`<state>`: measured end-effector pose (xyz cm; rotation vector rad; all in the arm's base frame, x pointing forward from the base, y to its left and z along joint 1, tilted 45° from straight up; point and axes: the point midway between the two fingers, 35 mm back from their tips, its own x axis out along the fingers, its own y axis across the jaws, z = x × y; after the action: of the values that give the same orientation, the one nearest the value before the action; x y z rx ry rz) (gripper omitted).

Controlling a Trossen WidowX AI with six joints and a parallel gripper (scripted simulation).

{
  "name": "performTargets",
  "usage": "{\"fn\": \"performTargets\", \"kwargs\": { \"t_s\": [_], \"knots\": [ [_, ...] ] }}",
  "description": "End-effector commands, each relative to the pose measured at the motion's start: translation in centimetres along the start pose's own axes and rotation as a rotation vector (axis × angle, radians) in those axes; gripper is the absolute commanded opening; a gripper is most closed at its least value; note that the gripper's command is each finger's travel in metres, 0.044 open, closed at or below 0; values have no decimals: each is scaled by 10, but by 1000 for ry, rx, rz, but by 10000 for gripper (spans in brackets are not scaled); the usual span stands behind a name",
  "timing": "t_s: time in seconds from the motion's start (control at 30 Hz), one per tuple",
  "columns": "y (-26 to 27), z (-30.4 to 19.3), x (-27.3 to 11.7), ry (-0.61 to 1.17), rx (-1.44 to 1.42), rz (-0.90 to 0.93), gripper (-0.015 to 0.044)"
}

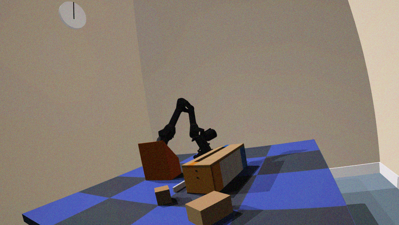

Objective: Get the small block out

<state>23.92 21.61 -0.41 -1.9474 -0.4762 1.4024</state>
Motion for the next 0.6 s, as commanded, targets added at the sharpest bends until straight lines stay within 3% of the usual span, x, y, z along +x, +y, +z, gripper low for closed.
{"fn": "performTargets", "kwargs": {
  "t_s": [0.0,0.07,0.57],
  "knots": [
    [1,0,0,1,7,3,29],
    [1,-3,-4,1,6,4,0],
    [0,-25,-54,1,-1,1,0]
  ]
}}
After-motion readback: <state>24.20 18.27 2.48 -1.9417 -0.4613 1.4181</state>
